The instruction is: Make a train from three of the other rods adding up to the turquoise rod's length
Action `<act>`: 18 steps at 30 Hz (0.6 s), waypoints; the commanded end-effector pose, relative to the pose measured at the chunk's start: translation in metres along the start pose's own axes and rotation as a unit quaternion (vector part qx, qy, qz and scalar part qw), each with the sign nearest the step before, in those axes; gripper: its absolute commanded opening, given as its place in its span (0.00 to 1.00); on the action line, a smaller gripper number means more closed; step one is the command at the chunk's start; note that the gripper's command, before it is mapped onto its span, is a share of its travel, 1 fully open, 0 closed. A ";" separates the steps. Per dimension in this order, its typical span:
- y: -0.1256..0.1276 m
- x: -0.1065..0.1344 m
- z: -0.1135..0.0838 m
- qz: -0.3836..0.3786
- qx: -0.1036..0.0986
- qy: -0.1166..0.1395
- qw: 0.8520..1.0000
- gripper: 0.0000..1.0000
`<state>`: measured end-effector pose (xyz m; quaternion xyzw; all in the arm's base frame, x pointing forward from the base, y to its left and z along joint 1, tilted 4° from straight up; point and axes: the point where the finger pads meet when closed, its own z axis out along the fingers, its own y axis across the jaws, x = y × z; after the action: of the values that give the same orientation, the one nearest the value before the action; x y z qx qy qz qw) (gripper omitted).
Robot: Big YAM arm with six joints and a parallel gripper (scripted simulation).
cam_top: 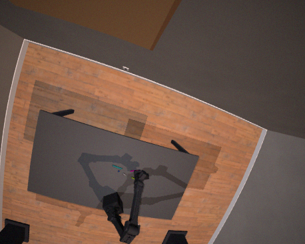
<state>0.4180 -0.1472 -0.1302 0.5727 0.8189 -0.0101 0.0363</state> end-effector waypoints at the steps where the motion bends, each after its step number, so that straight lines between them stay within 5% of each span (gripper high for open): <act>1: 0.017 -0.010 0.002 0.001 -0.011 -0.009 1.000 0.05; 14: 0.017 -0.010 0.002 0.001 -0.011 -0.009 1.000 0.05; 18: 0.017 -0.010 0.002 0.001 -0.011 -0.009 1.000 0.12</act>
<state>0.4180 -0.1472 -0.1302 0.5727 0.8189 -0.0101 0.0362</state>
